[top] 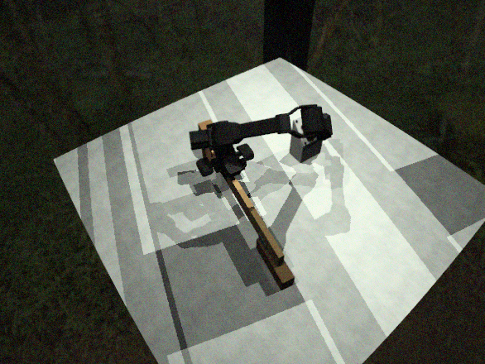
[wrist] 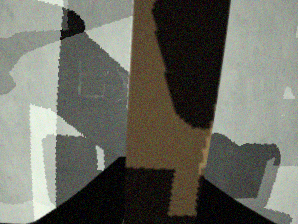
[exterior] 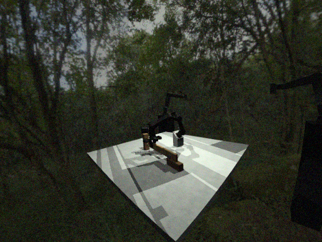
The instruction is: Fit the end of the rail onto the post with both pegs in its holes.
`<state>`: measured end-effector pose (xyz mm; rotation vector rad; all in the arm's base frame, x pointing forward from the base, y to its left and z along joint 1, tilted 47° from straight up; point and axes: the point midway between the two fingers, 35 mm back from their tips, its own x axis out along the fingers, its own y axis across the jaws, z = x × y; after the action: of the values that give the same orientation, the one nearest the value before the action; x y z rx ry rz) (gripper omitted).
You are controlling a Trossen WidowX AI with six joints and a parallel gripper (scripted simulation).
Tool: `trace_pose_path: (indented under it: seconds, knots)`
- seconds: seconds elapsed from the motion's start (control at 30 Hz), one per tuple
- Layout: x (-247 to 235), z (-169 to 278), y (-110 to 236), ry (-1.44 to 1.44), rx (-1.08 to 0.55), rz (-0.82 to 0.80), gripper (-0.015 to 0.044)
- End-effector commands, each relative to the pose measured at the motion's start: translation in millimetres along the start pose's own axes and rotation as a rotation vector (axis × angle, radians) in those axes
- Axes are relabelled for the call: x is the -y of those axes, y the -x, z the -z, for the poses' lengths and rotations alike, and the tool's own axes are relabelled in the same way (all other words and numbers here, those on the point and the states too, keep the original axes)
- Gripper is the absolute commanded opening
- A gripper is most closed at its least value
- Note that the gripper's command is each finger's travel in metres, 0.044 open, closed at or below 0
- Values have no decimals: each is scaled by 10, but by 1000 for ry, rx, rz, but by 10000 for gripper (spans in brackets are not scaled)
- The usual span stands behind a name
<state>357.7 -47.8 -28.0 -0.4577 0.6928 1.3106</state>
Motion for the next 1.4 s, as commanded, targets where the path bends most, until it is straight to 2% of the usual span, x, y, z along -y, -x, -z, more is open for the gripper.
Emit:
trace_pose_path:
  seconds: [0.0, 1.37]
  knots:
    - [4, 7, 9, 0, -1, 6, 0]
    - [6, 120, 30, 0, -2, 6, 0]
